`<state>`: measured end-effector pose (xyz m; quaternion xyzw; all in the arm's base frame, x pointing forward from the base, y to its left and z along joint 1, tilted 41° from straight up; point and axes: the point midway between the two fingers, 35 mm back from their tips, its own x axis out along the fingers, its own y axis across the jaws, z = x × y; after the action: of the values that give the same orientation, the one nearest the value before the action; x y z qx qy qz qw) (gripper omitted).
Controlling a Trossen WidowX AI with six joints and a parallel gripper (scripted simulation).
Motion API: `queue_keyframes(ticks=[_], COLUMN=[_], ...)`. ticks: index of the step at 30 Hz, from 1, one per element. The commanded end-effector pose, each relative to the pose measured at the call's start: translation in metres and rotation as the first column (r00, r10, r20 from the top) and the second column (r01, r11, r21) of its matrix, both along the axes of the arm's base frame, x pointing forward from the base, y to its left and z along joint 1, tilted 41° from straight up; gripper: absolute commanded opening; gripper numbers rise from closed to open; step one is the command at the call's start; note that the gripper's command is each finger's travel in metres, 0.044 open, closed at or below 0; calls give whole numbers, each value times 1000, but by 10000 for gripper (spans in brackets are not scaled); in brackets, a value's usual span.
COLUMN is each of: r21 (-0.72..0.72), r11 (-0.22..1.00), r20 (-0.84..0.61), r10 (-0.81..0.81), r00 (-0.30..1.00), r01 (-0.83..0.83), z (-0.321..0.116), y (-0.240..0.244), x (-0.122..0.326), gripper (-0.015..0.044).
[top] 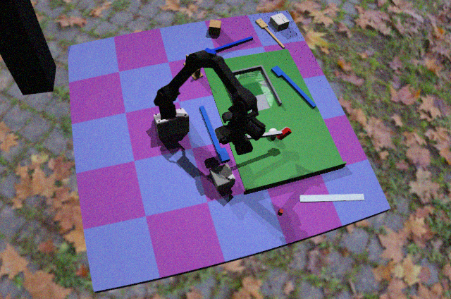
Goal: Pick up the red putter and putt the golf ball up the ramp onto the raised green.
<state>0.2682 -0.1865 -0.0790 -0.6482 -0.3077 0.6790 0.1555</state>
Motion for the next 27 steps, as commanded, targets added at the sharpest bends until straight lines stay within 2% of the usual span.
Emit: queue_keyframes(ticks=[1, 27], r21=[9, 10], r11=[1000, 1000], r20=[-6, -5], r10=[-3, -3], r00=[1000, 1000], r01=[3, 3], z=[-11, -46], y=[10, 39], x=[-2, -7], gripper=[0, 0])
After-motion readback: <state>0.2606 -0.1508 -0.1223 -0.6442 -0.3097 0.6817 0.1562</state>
